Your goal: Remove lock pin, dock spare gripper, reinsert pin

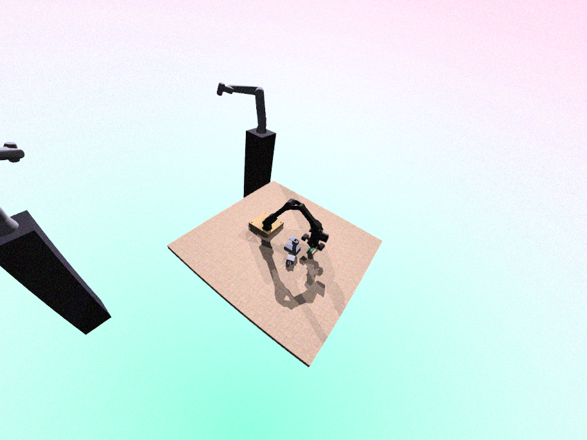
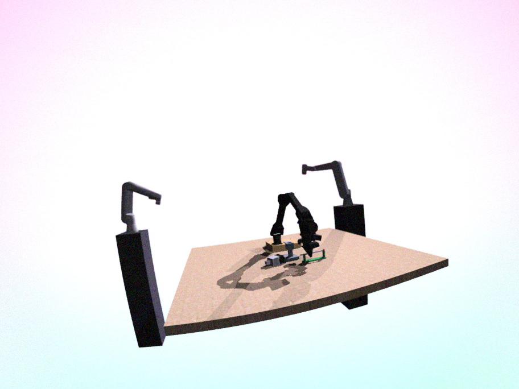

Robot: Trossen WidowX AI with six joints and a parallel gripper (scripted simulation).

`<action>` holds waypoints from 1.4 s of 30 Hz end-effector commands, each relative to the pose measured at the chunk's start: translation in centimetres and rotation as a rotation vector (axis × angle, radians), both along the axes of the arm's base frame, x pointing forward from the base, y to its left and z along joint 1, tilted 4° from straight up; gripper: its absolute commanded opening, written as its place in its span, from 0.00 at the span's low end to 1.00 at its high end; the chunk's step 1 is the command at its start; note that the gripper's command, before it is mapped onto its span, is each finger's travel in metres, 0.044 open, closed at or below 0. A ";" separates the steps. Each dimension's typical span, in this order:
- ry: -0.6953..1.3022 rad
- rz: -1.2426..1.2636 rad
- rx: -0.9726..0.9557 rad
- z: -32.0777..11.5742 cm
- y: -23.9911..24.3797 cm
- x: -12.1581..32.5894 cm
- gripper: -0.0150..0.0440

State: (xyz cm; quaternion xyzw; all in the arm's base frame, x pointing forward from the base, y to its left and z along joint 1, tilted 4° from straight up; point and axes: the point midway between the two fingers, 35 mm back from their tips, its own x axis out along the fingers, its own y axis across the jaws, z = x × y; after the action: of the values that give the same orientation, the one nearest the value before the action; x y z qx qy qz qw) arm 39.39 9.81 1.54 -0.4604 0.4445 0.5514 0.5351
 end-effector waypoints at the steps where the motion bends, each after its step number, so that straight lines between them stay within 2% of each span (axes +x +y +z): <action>1: 0.008 0.002 -0.001 -0.5 0.0 -0.1 0.25; 10: 0.000 0.000 0.000 0.0 0.0 0.0 0.25; 22: 0.000 0.000 0.000 0.0 0.0 0.0 0.79; 27: 0.007 0.000 -0.001 1.5 -0.1 -0.2 1.00; 42: 0.016 -0.003 -0.003 5.5 -0.3 -0.4 1.00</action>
State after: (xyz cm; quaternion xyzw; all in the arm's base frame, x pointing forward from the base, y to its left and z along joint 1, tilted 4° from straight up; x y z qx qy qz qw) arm 38.98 9.60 6.25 -0.4558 0.4505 0.5537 0.5317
